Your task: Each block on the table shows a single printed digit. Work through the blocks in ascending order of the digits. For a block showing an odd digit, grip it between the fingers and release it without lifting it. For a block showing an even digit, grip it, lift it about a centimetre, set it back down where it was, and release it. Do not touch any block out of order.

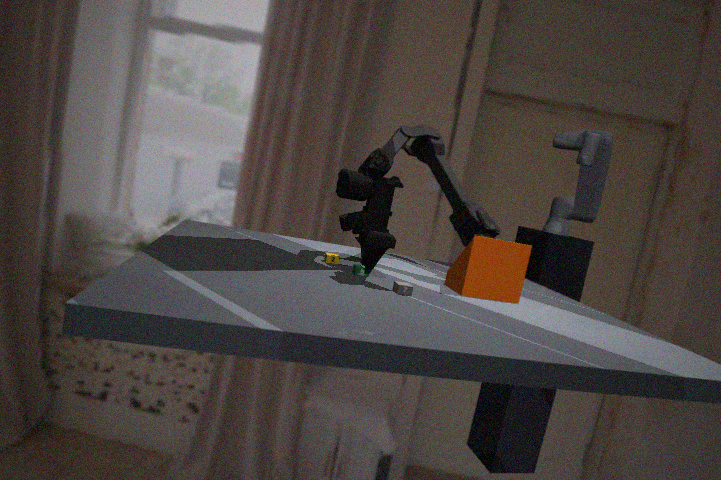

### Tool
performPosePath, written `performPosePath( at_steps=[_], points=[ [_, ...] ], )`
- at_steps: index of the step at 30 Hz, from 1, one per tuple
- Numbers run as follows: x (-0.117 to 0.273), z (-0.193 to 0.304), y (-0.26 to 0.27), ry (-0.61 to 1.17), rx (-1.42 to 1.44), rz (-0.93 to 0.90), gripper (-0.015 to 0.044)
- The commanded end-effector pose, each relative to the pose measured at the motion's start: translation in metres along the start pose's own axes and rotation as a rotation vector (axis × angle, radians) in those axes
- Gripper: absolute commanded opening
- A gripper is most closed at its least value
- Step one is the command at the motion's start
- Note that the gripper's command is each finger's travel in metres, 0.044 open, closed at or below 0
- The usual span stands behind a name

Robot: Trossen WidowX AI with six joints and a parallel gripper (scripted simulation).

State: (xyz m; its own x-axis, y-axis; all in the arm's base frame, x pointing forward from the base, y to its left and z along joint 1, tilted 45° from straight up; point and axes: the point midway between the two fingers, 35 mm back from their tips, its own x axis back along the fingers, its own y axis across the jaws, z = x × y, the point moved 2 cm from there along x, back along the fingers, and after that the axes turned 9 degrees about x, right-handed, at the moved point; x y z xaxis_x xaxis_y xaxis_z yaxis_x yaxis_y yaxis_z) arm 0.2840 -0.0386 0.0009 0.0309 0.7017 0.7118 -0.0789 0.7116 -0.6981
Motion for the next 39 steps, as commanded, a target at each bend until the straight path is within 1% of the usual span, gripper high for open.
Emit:
performPosePath(
  at_steps=[1, 7, 8, 11, 14, 19, 21, 24, 26, 29, 30, 39],
  points=[
    [0.0, 0.0, 0.0, -0.001, 0.005, 0.005, 0.0225],
    [0.0, 0.0, 0.0, -0.001, 0.005, 0.005, 0.0383],
    [0.0, 0.0, 0.0, -0.001, 0.005, 0.005, 0.04],
    [0.002, 0.0, 0.0, -0.001, 0.005, 0.004, 0.04],
    [0.033, 0.0, 0.0, -0.001, 0.005, 0.003, 0.04],
    [0.036, 0.0, 0.0, -0.001, 0.005, 0.003, 0.04],
    [0.046, -0.002, 0.001, -0.002, 0.005, 0.001, 0.0348],
    [0.092, -0.003, 0.001, -0.002, 0.006, -0.002, 0.0269],
    [0.114, -0.001, 0.001, -0.001, 0.006, 0.0, 0.0216],
    [0.117, 0.0, 0.001, -0.001, 0.006, 0.0, 0.0138],
    [0.117, 0.0, 0.001, -0.001, 0.006, 0.0, 0.012],
    [0.117, 0.0, 0.004, -0.001, 0.006, -0.001, 0.012]
  ],
)
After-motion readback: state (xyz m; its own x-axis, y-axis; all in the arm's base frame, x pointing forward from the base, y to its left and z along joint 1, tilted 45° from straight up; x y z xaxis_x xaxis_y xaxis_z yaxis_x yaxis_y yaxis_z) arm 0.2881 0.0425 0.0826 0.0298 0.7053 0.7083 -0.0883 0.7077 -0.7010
